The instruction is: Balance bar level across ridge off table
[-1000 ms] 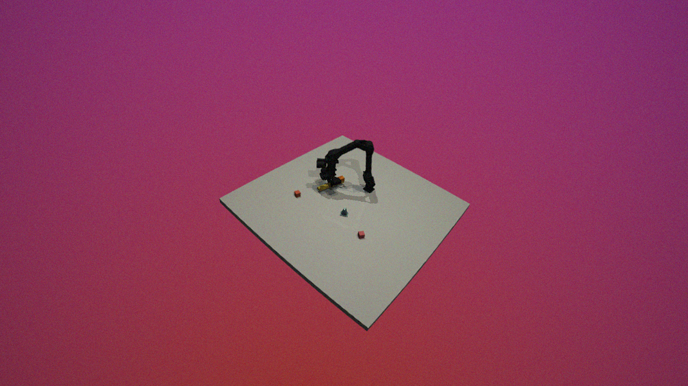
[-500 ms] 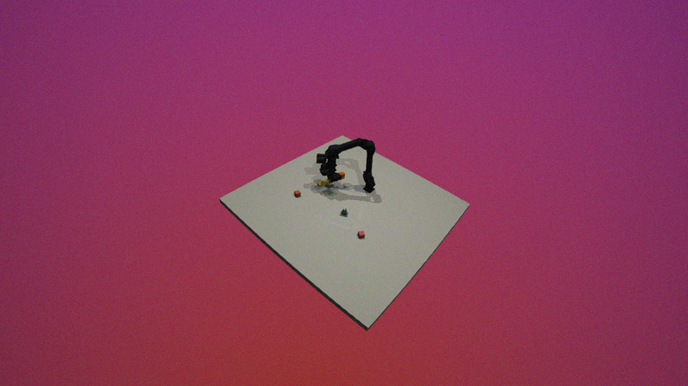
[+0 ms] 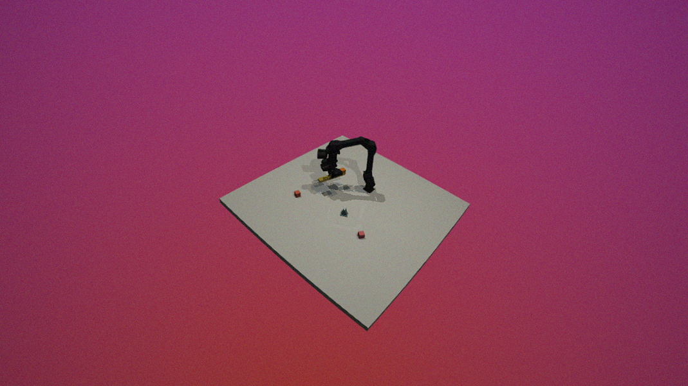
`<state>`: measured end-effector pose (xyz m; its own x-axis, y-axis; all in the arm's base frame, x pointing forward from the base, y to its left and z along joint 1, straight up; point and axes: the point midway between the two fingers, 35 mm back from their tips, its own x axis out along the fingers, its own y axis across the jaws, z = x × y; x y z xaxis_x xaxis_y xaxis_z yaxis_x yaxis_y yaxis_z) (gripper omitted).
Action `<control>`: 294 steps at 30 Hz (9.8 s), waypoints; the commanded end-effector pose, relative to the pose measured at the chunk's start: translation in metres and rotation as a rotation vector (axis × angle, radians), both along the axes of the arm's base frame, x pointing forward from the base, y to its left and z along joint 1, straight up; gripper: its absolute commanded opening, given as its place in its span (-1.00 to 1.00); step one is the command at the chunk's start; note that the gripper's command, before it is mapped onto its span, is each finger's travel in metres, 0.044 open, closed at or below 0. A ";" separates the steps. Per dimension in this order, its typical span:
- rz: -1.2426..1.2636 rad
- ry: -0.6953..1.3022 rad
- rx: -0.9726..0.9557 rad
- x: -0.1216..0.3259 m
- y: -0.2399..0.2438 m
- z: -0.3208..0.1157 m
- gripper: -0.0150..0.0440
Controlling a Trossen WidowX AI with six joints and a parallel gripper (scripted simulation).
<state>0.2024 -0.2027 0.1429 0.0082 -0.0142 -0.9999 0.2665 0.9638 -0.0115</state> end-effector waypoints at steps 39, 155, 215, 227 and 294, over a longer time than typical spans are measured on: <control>-0.373 -0.022 0.011 0.099 0.091 0.011 -0.49; -0.755 -0.025 0.029 0.144 0.223 -0.035 -0.49; -0.755 -0.024 0.029 0.144 0.223 -0.040 -0.49; -0.755 -0.024 0.029 0.143 0.223 -0.041 -0.49; -0.757 -0.027 0.028 0.144 0.222 -0.042 -0.49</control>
